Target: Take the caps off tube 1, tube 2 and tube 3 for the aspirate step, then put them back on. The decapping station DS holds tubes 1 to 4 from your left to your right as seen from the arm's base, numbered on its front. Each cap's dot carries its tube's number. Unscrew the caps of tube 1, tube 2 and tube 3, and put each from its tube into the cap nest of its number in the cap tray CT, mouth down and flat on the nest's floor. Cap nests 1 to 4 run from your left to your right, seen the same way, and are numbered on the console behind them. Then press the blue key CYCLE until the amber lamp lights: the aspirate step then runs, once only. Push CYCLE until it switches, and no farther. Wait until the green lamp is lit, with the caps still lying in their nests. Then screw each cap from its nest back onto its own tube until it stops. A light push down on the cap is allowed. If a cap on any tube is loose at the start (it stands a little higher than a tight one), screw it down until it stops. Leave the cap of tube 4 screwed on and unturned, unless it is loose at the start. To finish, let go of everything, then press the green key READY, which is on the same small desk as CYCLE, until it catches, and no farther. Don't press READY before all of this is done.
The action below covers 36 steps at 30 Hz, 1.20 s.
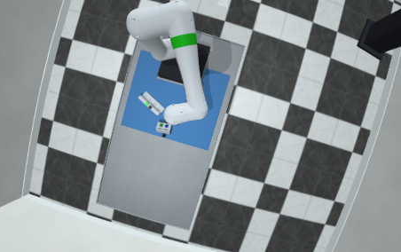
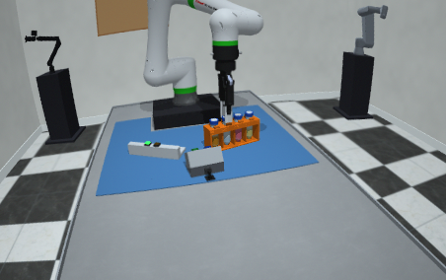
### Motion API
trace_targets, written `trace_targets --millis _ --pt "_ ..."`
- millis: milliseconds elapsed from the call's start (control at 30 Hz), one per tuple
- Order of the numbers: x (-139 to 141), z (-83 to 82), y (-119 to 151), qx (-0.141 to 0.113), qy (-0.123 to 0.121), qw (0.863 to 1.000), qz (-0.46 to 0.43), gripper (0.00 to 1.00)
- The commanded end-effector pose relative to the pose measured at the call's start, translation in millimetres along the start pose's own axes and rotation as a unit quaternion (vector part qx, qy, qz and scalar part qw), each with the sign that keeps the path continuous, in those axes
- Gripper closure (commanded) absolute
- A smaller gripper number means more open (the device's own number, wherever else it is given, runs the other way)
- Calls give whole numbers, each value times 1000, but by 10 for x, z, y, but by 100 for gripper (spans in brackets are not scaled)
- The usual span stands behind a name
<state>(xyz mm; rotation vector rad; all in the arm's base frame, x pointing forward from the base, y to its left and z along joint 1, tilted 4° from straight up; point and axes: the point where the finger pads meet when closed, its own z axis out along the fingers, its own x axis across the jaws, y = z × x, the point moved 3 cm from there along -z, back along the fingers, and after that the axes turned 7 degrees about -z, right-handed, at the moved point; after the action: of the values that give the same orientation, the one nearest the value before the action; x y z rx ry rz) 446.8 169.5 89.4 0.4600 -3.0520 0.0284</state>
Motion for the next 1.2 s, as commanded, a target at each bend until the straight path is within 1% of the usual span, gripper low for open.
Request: trace_targets --millis 0,33,67,100,133,200,267,300,333,367,600,633,1100,1167 --pt "-2 -1 -6 -9 1 991 -136 65" --pt "-2 -1 -6 -9 1 991 -136 65" --pt "-2 -1 -6 -9 1 984 -177 65" --pt "-2 -1 -6 -9 1 984 -177 65" --pt "-2 -1 -6 -9 1 976 -218 65" --pt "-2 -1 -6 -9 1 976 -218 65" --pt "-2 -1 -6 -9 0 954 -298 65" --pt "-2 -1 -6 -9 0 954 -298 65" --pt "-2 -1 -6 -9 -1 941 -338 65" --pt "-2 -1 -6 -9 -1 933 -359 65" --pt "-2 -1 -6 -9 -1 933 -360 65" --pt "-2 -1 -6 -9 -1 933 -360 100" --pt "-2 -1 -6 -9 -1 933 -360 100" --pt "-2 0 -6 -9 0 950 -313 100"
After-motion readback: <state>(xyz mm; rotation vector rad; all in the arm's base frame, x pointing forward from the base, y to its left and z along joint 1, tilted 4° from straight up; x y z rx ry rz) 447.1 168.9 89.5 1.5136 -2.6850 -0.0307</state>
